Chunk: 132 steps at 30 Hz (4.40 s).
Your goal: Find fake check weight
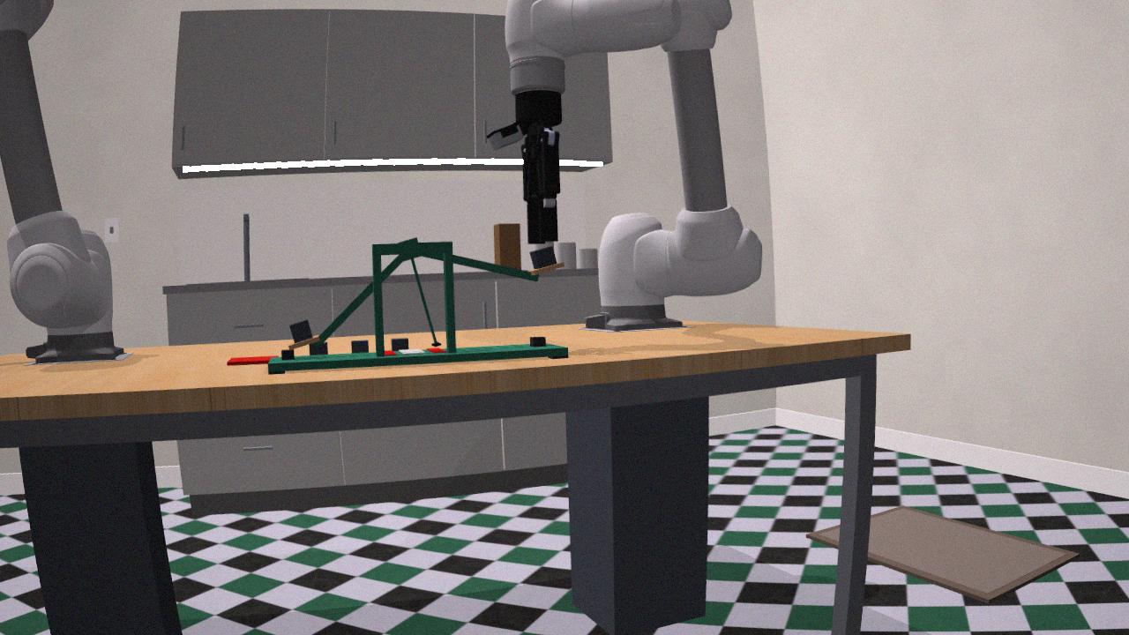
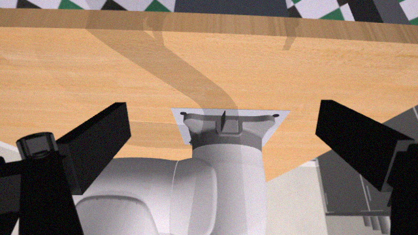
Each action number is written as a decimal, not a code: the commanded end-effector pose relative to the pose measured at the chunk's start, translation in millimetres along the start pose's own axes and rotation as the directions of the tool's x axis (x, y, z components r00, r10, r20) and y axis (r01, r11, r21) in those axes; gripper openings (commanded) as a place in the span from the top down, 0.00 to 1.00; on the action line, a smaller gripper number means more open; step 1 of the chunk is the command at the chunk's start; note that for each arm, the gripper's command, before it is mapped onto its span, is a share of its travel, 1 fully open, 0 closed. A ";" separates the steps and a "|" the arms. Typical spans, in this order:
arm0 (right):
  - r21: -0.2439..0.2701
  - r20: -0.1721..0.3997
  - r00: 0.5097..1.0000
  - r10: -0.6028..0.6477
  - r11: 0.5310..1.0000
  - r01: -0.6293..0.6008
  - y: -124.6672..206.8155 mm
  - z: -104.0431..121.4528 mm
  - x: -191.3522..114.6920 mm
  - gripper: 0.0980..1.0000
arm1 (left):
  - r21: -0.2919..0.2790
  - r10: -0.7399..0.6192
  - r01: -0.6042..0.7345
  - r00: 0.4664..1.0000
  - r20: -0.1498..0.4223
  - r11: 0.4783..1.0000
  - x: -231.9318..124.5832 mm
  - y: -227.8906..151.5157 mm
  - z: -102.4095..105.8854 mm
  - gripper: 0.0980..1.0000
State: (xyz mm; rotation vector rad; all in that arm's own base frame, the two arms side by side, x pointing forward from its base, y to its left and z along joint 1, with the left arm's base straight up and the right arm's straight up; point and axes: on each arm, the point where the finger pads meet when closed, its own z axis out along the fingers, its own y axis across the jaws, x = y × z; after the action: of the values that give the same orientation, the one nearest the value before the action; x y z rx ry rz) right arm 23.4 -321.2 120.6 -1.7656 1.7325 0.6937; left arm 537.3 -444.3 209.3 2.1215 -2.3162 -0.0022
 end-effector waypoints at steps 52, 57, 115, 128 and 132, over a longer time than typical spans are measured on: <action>0.000 -0.001 1.000 0.000 1.000 0.000 -0.1 -0.5 0.0 0.00 | 0.001 0.000 0.000 1.000 0.000 1.000 0.1 -0.4 30.9 0.60; 0.000 -0.001 1.000 0.000 1.000 0.000 -0.1 -0.5 0.0 0.00 | 0.001 0.000 0.000 1.000 0.000 1.000 0.1 -0.4 30.9 0.60; 0.000 -0.001 1.000 0.000 1.000 0.000 -0.1 -0.5 0.0 0.00 | 0.001 0.000 0.000 1.000 0.000 1.000 0.1 -0.4 30.9 0.84; 0.000 -0.001 1.000 0.000 1.000 0.000 -0.1 -0.5 0.0 0.00 | 0.001 0.000 0.000 1.000 0.000 1.000 0.1 -0.4 23.6 0.84; 0.000 -0.001 1.000 0.000 1.000 0.000 -0.1 -0.5 0.0 0.00 | 0.001 0.000 0.000 1.000 0.000 1.000 0.1 -0.3 6.6 0.84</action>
State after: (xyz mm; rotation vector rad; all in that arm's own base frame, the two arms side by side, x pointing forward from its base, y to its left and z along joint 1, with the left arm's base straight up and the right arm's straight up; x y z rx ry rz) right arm 23.4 -321.2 120.6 -1.7656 1.7325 0.6937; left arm 537.3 -444.2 191.0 2.1216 -2.3162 -0.0024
